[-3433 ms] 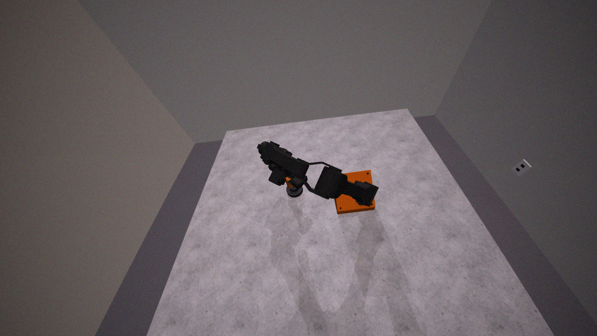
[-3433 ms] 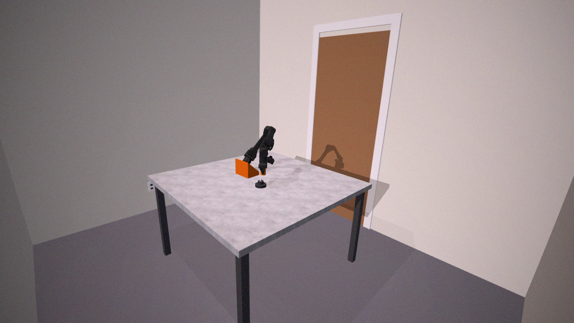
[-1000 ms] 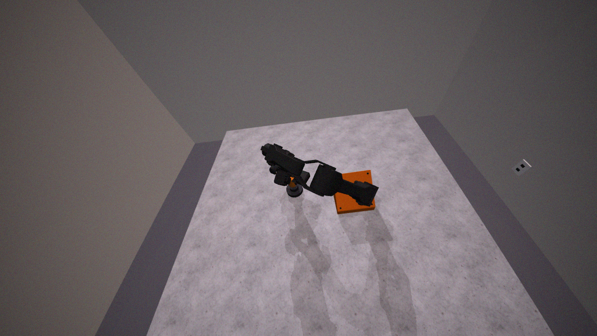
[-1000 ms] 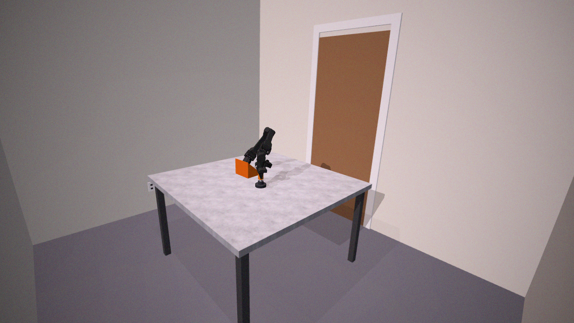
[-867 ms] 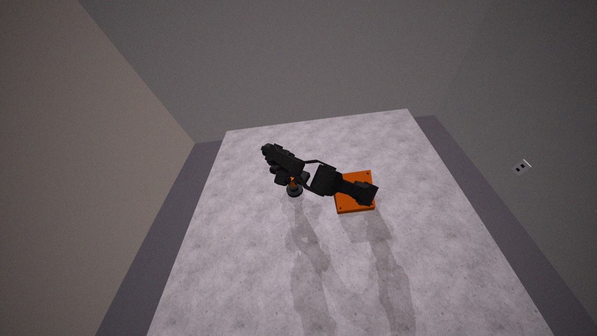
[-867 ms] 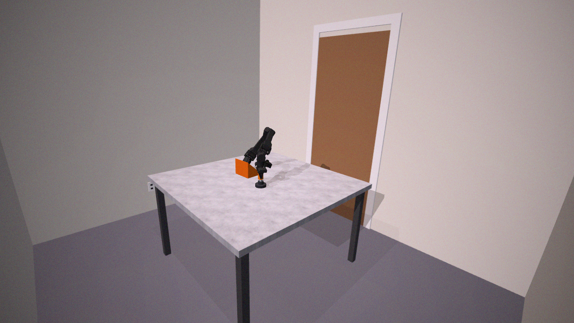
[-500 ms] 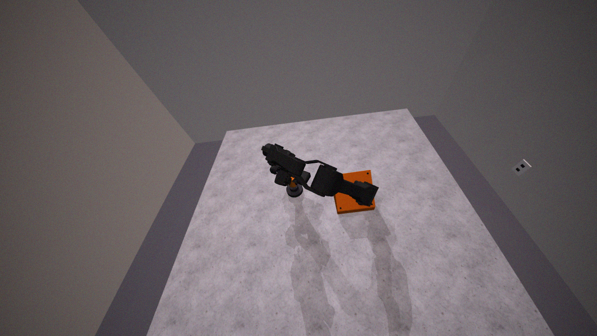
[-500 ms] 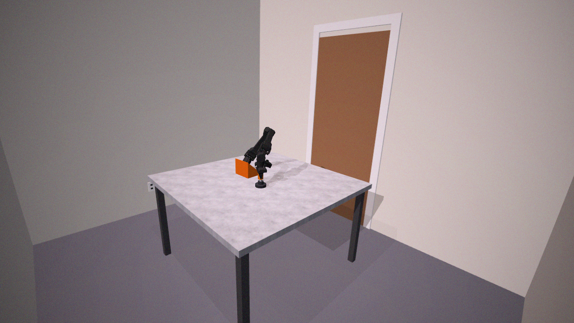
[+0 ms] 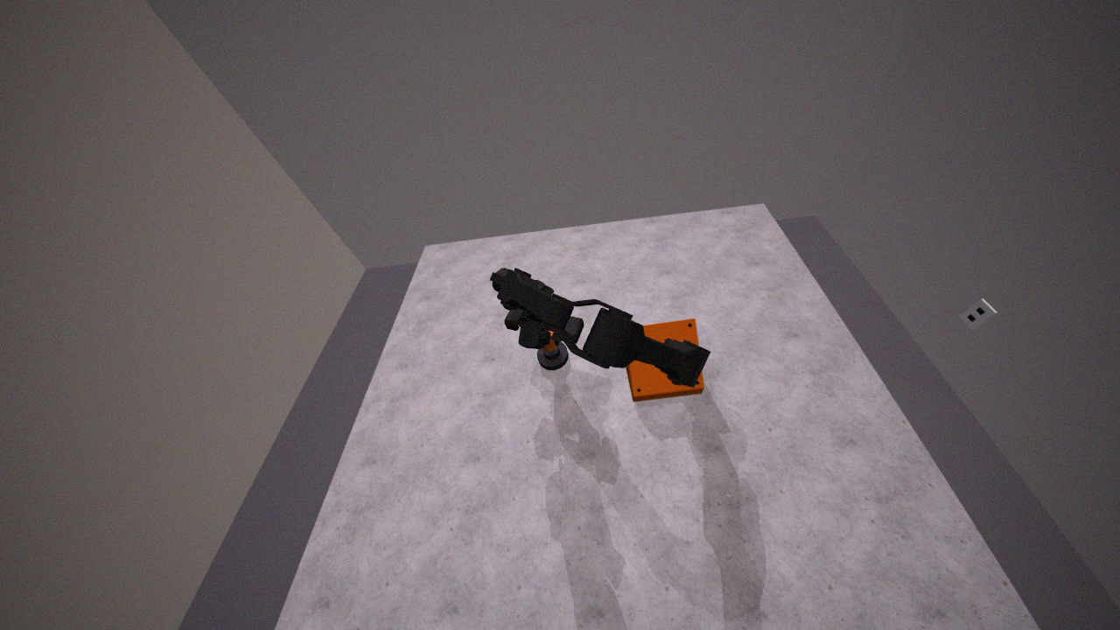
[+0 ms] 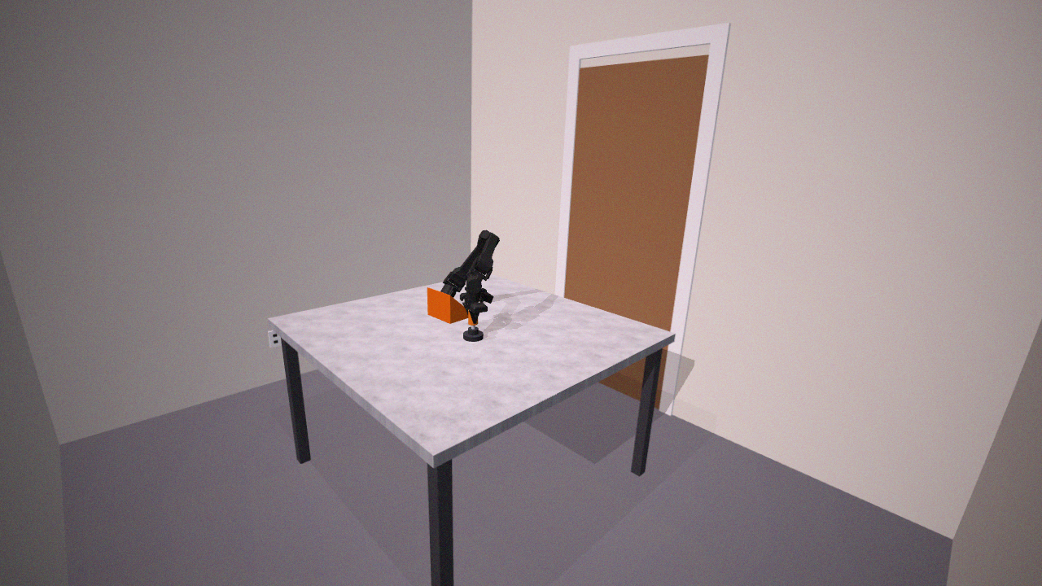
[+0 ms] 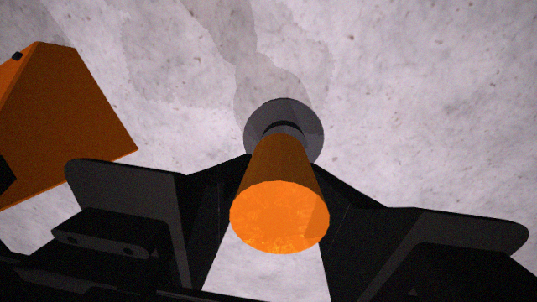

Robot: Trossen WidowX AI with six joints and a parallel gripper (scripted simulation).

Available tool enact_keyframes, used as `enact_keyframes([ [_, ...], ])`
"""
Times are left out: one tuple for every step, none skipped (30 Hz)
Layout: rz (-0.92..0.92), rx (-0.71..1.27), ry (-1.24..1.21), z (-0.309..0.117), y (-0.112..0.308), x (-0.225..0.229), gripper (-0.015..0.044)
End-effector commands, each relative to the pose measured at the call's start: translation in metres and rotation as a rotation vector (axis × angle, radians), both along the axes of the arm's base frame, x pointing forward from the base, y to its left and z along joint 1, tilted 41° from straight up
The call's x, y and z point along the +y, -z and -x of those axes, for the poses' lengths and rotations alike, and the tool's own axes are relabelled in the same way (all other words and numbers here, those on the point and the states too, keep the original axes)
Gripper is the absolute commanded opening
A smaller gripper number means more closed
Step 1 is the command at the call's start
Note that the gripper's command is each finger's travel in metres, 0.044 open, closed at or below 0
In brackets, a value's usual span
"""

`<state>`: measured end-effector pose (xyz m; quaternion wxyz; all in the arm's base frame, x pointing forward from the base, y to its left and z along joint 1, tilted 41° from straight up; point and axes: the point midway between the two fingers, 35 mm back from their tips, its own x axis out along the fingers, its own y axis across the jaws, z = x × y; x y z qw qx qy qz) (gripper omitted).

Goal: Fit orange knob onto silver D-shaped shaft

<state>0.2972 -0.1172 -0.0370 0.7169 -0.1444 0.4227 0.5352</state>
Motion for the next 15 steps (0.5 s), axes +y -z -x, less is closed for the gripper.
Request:
enact_keyframes([
  [0.009,-0.037,-0.04,-0.003,0.0008,-0.0017,0.0],
  [0.009,-0.037,-0.04,-0.0034,0.0012,-0.0019,0.0],
  [0.009,-0.037,-0.04,-0.0038,0.0014,-0.0022,0.0],
  [0.009,-0.037,-0.04,-0.0043,0.0015,-0.0025,0.0],
  [0.009,-0.037,-0.04,-0.0047,0.0013,-0.003,0.0],
  [0.009,-0.037,-0.04,-0.0051,0.0012,-0.0034,0.0],
  [0.009,-0.037,-0.04,-0.0055,0.0011,-0.0039,0.0],
  [0.009,-0.037,-0.04,-0.0062,0.001,-0.0044,0.0],
  [0.009,-0.037,-0.04,-0.0068,0.0009,-0.0049,0.0],
  [0.009,-0.038,-0.04,-0.0068,0.0016,-0.0043,0.0],
  [0.009,-0.038,-0.04,-0.0069,0.0031,-0.0031,0.0],
  [0.009,-0.038,-0.04,-0.0071,0.0042,-0.0024,0.0],
  [0.009,-0.038,-0.04,-0.0072,0.0043,-0.0023,0.0],
  [0.009,-0.038,-0.04,-0.0074,0.0048,-0.0021,0.0],
  [0.009,-0.038,-0.04,-0.0076,0.0053,-0.0016,0.0],
])
